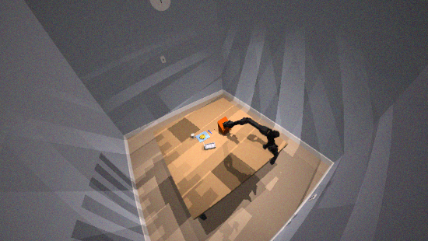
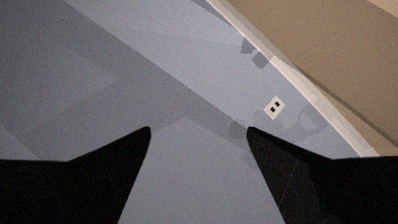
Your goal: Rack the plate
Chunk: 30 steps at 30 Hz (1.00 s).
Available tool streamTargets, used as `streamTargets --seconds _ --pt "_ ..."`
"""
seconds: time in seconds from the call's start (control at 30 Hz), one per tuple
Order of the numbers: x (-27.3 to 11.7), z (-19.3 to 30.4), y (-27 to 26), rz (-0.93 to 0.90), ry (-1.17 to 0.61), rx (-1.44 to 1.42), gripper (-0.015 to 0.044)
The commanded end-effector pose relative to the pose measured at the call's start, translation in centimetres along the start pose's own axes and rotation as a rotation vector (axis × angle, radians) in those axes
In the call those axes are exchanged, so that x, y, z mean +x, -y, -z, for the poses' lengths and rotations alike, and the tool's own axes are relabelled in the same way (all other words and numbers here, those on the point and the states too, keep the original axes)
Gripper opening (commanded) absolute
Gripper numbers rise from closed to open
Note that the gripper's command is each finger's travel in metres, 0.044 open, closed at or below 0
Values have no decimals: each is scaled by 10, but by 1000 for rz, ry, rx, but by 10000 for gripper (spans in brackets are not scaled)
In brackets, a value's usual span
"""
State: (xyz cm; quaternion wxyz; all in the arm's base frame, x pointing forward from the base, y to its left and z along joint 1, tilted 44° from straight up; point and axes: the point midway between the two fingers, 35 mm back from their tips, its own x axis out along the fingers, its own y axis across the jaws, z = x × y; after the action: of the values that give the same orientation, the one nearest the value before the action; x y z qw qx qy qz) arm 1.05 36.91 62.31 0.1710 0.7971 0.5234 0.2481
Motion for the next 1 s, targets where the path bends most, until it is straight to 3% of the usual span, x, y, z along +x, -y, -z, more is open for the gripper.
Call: streamTargets --seconds 0.0,0.53,0.97 --pt "0 -1 0 0 2 -1 400" --pt "28 -82 -28 -53 207 -182 400" --pt "58 -170 -43 30 407 -530 400"
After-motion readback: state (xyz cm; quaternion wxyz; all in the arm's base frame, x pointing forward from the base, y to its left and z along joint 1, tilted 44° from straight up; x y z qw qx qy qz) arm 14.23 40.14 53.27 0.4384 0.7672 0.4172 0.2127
